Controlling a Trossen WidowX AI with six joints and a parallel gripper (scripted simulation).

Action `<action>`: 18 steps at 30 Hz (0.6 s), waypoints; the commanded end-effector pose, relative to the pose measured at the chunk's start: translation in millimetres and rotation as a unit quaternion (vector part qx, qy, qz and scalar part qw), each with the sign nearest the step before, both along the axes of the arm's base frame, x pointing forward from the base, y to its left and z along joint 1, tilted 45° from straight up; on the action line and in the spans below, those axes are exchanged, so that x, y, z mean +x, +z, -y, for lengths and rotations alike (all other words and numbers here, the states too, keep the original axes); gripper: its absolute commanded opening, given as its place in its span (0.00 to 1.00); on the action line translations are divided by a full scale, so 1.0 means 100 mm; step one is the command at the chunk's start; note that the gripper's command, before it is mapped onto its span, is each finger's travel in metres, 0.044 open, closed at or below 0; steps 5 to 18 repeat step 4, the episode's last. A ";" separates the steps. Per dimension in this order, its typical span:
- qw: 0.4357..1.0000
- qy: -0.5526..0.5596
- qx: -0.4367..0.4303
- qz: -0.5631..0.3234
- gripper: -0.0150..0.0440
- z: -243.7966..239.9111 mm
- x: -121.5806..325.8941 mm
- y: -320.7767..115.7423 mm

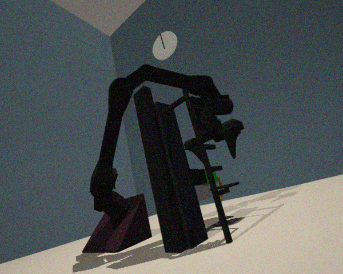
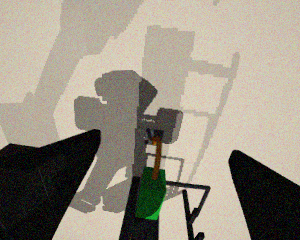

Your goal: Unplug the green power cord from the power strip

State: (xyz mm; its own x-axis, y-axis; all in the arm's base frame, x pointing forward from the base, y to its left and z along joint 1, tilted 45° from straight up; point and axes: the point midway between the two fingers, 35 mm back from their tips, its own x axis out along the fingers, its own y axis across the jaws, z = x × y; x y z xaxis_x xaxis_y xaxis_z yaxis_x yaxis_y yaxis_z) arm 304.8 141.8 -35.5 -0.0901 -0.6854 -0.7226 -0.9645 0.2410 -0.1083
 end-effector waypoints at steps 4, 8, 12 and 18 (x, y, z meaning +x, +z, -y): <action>1.000 -0.002 0.000 0.000 1.00 0.00 0.00 0.00; 1.000 -0.002 0.000 0.000 1.00 0.00 0.00 0.00; 1.000 -0.002 0.000 0.000 1.00 0.00 0.00 0.00; 1.000 -0.002 0.000 0.000 1.00 0.00 0.00 0.00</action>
